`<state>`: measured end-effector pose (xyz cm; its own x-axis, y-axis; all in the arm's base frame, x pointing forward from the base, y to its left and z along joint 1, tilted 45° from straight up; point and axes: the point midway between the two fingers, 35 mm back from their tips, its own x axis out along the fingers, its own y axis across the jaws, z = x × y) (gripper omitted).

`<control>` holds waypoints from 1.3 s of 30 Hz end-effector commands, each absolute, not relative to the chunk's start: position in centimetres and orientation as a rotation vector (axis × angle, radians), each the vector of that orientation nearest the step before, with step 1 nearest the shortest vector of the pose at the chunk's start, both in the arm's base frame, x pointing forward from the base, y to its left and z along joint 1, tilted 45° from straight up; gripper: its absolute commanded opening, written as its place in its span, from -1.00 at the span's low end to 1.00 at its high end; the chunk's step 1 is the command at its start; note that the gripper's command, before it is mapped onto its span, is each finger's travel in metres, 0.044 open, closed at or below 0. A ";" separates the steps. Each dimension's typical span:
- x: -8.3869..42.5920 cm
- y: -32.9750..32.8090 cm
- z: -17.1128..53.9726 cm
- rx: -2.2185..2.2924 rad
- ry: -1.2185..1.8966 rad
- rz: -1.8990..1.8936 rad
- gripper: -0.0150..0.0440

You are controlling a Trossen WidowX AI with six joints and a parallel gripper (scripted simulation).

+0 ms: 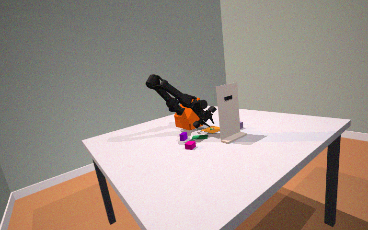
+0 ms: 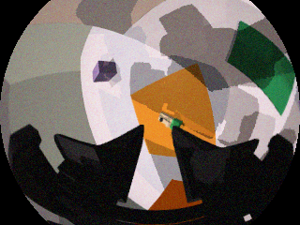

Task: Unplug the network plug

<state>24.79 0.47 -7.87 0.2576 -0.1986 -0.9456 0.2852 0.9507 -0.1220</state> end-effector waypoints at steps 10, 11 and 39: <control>24.3 0.8 -6.7 0.079 1.269 -0.329 0.04; 24.4 0.8 -6.7 0.079 1.269 -0.329 0.04; 24.5 3.9 -3.7 0.082 1.272 -0.327 0.04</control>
<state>24.15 3.26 -4.41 0.2432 -0.1964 -0.9499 0.2839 0.9508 -0.1239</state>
